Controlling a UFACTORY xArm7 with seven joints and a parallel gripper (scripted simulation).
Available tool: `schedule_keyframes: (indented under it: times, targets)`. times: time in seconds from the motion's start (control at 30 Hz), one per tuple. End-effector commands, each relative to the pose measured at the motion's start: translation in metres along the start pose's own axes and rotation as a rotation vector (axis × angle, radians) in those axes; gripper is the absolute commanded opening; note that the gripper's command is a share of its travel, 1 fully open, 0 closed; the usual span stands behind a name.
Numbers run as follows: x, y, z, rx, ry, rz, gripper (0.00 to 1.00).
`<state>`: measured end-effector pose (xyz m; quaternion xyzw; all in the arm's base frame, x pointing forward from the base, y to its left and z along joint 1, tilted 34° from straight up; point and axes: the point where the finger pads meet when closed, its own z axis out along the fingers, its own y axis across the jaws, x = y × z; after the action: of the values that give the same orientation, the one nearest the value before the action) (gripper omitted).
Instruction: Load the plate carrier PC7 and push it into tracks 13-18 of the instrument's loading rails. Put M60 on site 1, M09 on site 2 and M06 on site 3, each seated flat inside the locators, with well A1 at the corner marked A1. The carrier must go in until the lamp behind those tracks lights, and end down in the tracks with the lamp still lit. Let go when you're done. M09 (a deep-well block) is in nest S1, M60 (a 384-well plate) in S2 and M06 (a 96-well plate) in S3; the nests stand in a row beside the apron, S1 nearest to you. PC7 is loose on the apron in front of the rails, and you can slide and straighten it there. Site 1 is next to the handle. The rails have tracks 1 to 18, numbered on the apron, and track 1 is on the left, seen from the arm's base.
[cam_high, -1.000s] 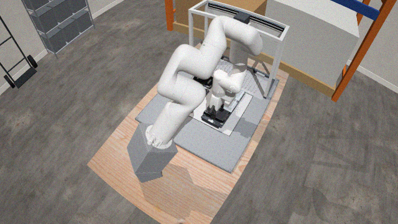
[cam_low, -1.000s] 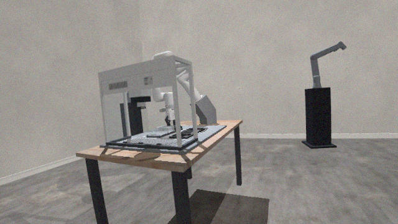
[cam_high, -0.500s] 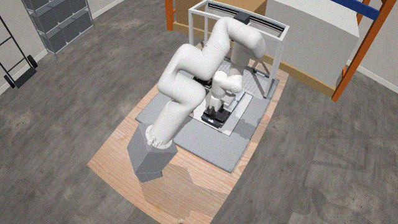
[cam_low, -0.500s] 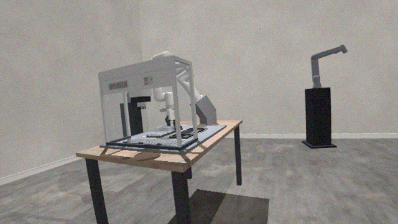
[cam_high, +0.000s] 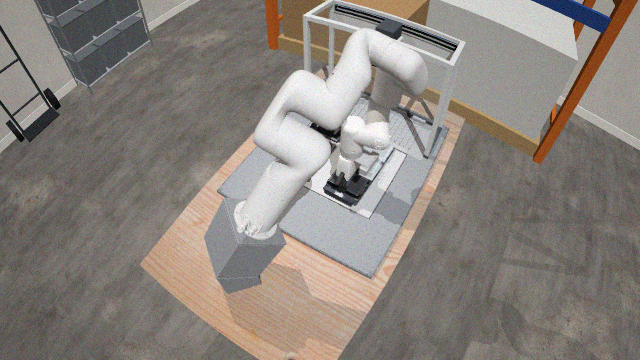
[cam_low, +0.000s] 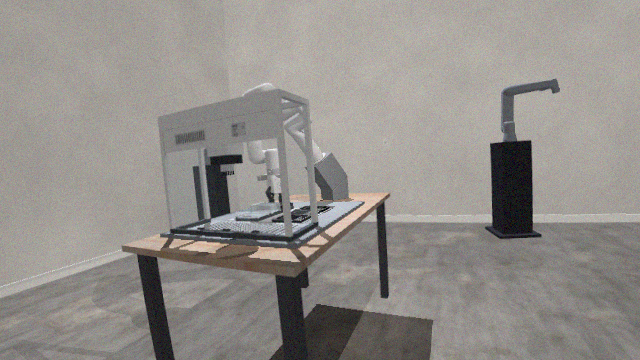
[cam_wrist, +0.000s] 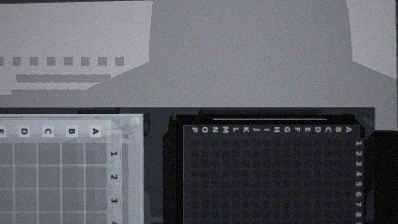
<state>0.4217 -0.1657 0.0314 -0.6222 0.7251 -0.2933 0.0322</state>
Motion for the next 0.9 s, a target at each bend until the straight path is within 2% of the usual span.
schedule_keyframes:
  times: [0.0,0.77,0.8,0.87]
  targets:
    - [-0.0002,-0.0007,0.0033,0.004,-0.002,0.0,0.0]
    - [-0.0002,-0.0008,0.0059,0.004,-0.002,0.0,0.0]
    - [-0.0002,-0.0008,0.0066,0.004,-0.002,0.0,1.0]
    - [-0.0002,-0.0008,0.0066,0.004,-0.002,0.0,1.0]
